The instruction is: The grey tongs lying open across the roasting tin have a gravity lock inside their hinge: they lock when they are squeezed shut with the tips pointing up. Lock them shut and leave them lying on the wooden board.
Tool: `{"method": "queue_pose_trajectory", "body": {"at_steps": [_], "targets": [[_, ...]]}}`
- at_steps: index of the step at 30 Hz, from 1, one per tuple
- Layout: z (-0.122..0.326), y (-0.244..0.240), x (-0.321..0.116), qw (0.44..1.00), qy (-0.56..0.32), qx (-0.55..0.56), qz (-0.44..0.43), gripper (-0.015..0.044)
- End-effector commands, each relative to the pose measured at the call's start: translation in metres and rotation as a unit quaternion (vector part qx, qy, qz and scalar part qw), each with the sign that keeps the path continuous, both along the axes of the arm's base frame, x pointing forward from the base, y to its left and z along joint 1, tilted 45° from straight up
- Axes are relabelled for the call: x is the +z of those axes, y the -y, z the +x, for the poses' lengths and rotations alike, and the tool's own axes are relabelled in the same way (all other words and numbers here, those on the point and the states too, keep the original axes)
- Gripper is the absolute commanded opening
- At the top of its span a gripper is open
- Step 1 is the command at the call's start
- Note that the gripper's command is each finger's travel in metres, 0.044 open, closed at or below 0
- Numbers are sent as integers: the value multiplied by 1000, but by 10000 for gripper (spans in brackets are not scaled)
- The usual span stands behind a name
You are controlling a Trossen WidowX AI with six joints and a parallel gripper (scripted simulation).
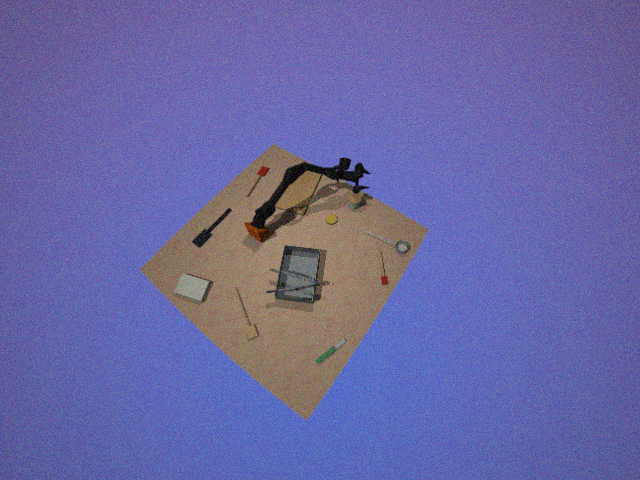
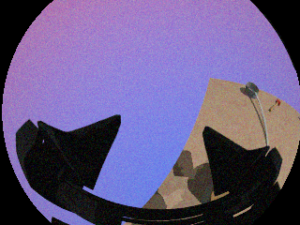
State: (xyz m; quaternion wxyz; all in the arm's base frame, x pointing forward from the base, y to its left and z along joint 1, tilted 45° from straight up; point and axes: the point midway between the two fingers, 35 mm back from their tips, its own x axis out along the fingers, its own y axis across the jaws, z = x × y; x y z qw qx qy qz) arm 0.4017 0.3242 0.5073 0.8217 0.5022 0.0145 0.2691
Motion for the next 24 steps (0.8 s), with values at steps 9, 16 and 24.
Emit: {"method": "queue_pose_trajectory", "body": {"at_steps": [9,16,24], "targets": [[98,59,-105,986,-146,-49,-69,440],[136,109,-167,965,-239,-77,-72,440],[164,175,-235,926,-356,-116,-49,440]]}}
